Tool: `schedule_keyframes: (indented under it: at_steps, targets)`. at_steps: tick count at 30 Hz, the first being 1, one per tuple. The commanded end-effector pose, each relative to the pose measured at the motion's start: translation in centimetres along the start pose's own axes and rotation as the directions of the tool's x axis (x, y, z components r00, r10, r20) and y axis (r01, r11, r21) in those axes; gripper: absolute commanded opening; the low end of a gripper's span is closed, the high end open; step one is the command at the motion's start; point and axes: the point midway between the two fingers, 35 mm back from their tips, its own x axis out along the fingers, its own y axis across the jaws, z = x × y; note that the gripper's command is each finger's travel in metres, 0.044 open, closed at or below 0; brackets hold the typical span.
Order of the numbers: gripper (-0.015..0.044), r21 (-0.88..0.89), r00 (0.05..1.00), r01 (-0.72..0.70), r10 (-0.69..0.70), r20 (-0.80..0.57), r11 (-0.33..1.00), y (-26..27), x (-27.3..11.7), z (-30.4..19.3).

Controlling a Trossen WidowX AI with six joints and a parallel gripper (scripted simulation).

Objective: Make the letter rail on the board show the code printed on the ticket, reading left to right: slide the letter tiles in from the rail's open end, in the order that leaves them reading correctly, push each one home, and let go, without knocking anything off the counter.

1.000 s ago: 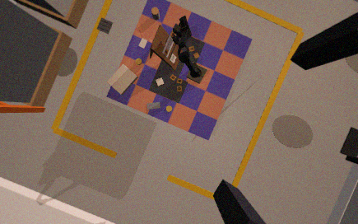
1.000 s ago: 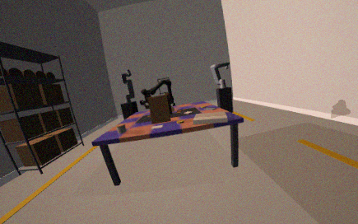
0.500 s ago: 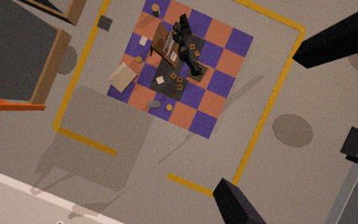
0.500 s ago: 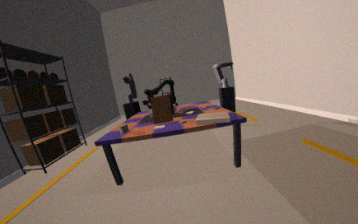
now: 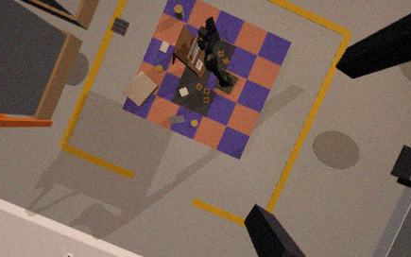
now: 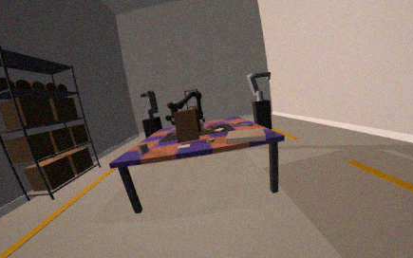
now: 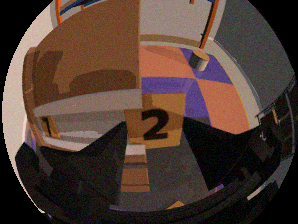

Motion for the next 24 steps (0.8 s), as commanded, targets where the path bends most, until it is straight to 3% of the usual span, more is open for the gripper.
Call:
schedule_keyframes:
  at_steps: [1, 24]
  targets:
    - [0.0, 0.006, 1.0, 0.002, -0.002, -0.005, 1.0, 0.2, 0.1, -0.2]
    - [0.0, 0.007, 1.0, 0.002, -0.002, -0.005, 1.0, 1.4, 0.1, -0.2]
